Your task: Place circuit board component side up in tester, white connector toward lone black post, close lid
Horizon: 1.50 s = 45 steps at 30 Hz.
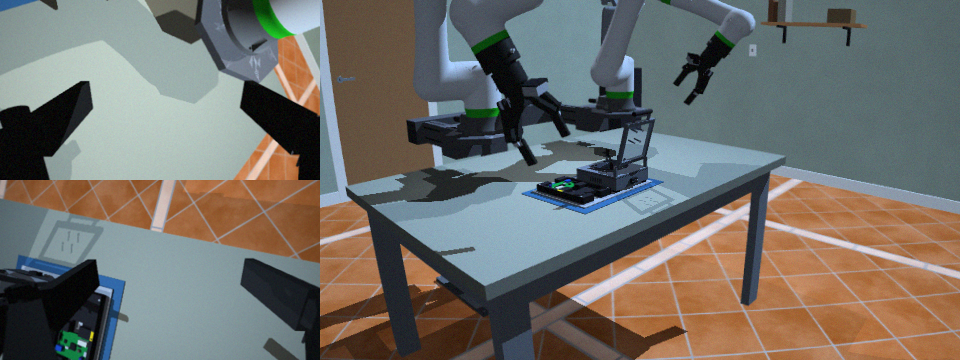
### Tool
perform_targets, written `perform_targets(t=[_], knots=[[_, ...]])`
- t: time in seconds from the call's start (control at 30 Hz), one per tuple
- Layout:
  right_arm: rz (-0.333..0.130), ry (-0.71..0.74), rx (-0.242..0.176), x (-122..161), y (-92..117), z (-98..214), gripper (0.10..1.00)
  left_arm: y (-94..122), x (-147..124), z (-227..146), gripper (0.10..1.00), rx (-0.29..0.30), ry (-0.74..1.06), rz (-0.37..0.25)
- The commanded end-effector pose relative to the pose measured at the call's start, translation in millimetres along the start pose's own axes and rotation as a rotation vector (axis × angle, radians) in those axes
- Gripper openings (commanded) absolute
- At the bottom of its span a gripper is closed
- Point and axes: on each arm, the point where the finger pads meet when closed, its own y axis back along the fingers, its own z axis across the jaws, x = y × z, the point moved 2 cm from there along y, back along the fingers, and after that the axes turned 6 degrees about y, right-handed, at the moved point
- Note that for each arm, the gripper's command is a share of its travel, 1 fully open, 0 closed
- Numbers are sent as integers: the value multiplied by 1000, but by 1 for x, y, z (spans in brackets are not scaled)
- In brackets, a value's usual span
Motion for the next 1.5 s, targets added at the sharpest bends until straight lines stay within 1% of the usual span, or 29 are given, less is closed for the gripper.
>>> perform_targets(t=[0.0, 0.1, 0.3, 0.37, 0.4, 0.5, 0.63, 0.77, 0.83, 0.87, 0.93, 0.97, 1.0, 1.07, 1.13, 1.2, 1.3, 1.43, 1.47], knots=[[-22, -218, -72, -34, 47, 38, 1000, 18, 0, -8, 1000, 49, 198, -43], [-28, -298, -97, -54, 71, 57, 1000, 34, 0, -14, 1000, 96, 357, -67], [-38, -453, -146, -101, 122, 90, 1000, 76, 3, -27, 1000, 185, 591, -76], [-38, -453, -146, -101, 122, 90, 1000, 76, 3, -27, 1000, 185, 591, -76], [-42, -518, -167, -125, 148, 104, 1000, 85, 5, -29, 1000, 228, 709, -80], [-47, -613, -196, -148, 170, 113, 1000, 112, 9, -35, 1000, 276, 812, -64], [-52, -733, -234, -185, 205, 125, 1000, 153, 19, -41, 1000, 348, 965, -33], [-56, -855, -271, -223, 239, 132, 1000, 198, 34, -44, 1000, 426, 1113, 17], [-58, -917, -289, -242, 256, 134, 1000, 217, 43, -44, 1000, 463, 1185, 50], [-59, -949, -299, -252, 265, 135, 1000, 217, 61, -60, 1000, 485, 1220, 59], [-59, -949, -299, -252, 265, 135, 1000, 217, 61, -60, 1000, 485, 1220, 59], [-60, -1016, -319, -281, 290, 136, 1000, 213, 79, -74, 1000, 541, 1328, 93], [-61, -1068, -334, -289, 297, 135, 1000, 208, 94, -86, 1000, 562, 1358, 101], [-62, -1125, -351, -306, 311, 133, 1000, 199, 106, -91, 1000, 603, 1415, 108], [-63, -1191, -370, -327, 328, 130, 1000, 193, 123, -97, 1000, 655, 1461, 99], [-63, -1256, -389, -347, 344, 126, 1000, 186, 143, -106, 1000, 729, 1463, 56], [-63, -1355, -417, -376, 368, 118, 1000, 174, 173, -120, 1000, 716, 1307, -3], [-62, -1489, -455, -415, 399, 103, 1000, 154, 212, -131, 1000, 697, 1115, -73], [-62, -1489, -455, -415, 399, 103, 1000, 154, 212, -131, 1000, 697, 1115, -73]])
